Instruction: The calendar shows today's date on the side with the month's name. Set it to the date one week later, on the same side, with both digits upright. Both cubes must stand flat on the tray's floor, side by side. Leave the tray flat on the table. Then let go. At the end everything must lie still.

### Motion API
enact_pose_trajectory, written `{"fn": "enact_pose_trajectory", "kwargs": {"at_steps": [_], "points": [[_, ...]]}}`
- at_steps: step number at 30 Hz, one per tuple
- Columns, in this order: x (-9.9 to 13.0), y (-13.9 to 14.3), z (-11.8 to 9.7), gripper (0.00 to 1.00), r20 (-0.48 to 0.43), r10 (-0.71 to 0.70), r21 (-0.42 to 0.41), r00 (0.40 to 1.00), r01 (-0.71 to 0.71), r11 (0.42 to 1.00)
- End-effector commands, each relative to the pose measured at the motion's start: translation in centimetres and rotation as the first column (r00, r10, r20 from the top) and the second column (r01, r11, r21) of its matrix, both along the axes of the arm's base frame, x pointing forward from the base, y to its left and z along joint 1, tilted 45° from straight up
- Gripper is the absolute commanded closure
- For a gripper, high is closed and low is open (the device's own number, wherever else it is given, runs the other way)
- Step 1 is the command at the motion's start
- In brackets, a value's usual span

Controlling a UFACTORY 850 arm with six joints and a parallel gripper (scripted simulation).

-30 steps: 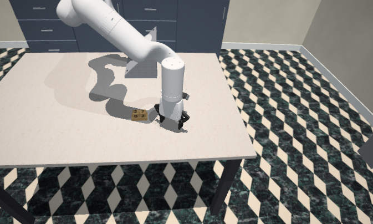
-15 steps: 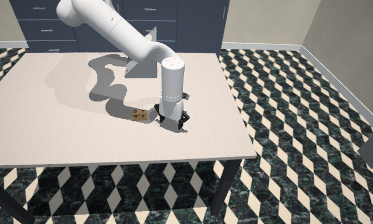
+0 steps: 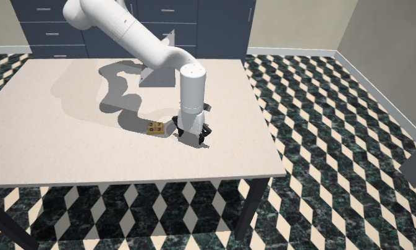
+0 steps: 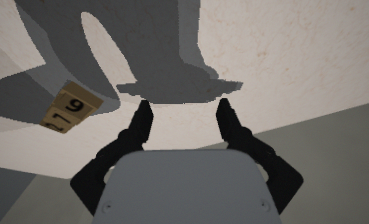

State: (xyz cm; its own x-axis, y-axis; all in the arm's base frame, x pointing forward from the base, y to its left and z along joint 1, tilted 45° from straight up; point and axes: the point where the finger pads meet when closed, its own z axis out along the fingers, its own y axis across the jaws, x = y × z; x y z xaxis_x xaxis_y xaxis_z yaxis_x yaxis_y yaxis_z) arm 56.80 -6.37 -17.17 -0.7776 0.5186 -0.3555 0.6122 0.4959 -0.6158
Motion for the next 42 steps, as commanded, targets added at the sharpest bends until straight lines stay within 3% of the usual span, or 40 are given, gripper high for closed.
{"fn": "enact_pose_trajectory", "kwargs": {"at_steps": [1,17,34,40,42], "points": [[0.1,0.1,0.1,0.00,0.002,0.001,0.000,1.000,-0.001,1.000],[0.1,0.1,0.1,0.00,0.002,0.001,0.000,1.000,-0.001,1.000],[0.5,2.2,2.2,0.00,0.003,0.000,0.000,1.000,0.000,1.000],[0.6,1.9,2.4,0.00,0.124,-0.119,-0.017,0.985,0.122,0.992],[0.8,0.7,3.6,0.00,0.139,-0.135,-0.018,0.981,0.138,0.990]]}}
